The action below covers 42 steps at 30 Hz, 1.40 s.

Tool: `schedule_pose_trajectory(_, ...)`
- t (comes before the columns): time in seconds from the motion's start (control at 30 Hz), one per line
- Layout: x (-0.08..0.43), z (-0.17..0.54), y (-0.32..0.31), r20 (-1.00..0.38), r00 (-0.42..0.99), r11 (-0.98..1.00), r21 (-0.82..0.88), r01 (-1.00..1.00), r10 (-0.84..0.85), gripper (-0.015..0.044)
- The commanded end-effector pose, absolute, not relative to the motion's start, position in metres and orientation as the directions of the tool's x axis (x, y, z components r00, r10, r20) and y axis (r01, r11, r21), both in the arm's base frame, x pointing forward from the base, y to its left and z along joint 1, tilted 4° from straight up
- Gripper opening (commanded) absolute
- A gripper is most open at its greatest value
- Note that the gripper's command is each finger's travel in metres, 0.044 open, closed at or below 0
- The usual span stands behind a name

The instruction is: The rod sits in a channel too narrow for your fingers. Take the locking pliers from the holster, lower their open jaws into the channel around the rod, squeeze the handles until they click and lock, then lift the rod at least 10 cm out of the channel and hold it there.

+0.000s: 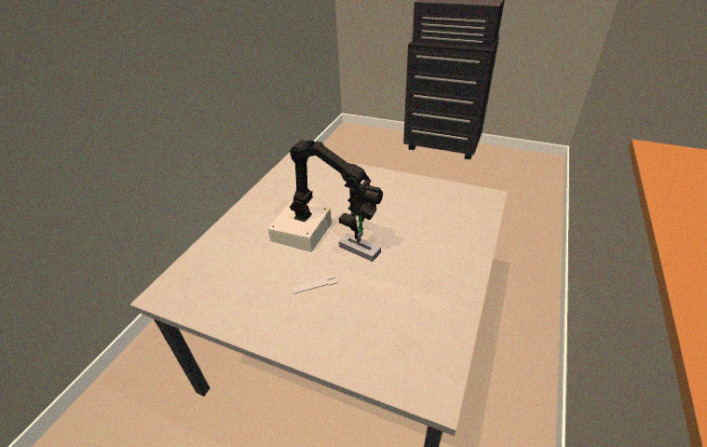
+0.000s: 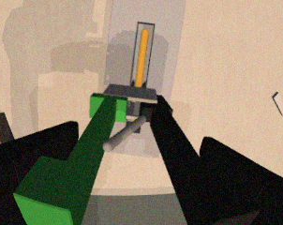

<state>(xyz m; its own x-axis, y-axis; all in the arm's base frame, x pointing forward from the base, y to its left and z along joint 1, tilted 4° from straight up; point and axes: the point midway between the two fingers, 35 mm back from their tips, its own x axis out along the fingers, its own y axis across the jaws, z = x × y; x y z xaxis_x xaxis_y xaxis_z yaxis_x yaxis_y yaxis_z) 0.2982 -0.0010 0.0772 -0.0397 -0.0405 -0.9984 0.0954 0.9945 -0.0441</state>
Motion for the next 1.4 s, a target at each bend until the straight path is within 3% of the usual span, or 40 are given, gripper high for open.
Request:
schedule_pose_trajectory(0.0,0.300,0.081,0.000,-0.999,-0.028,0.994,-0.039,0.101,-0.037,0.0320)
schedule_pose_trajectory(1.37,0.302,0.065,0.000,-0.999,-0.028,0.994,-0.039,0.101,-0.037,0.0320)
